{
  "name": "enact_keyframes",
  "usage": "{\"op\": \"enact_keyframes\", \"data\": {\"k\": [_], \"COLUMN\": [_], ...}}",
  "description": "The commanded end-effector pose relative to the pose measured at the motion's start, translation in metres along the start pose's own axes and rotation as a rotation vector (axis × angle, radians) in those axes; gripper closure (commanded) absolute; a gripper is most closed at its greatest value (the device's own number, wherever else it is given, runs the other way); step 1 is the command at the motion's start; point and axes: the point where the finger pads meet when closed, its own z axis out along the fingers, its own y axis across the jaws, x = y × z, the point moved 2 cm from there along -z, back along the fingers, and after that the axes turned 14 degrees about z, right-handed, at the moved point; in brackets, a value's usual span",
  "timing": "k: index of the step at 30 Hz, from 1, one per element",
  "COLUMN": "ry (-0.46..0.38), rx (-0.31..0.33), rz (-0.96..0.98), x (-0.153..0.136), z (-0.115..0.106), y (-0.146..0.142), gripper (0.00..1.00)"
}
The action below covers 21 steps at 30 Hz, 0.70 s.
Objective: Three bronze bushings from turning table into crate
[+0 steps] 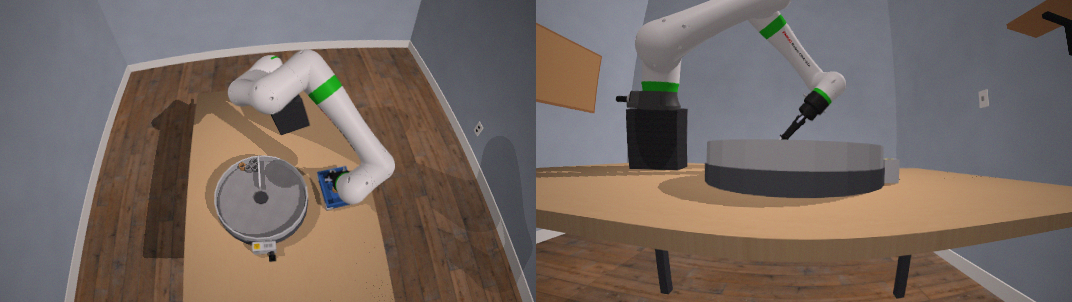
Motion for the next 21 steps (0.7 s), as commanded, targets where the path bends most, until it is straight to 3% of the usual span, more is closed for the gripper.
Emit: {"op": "enact_keyframes", "data": {"k": [1, 21], "ry": [0.0, 0.0], "rx": [0.0, 0.0], "rz": [0.0, 0.0], "x": [0.002, 0.019], "z": [0.002, 0.023], "y": [-0.001, -0.005], "gripper": [1.0, 1.0]}}
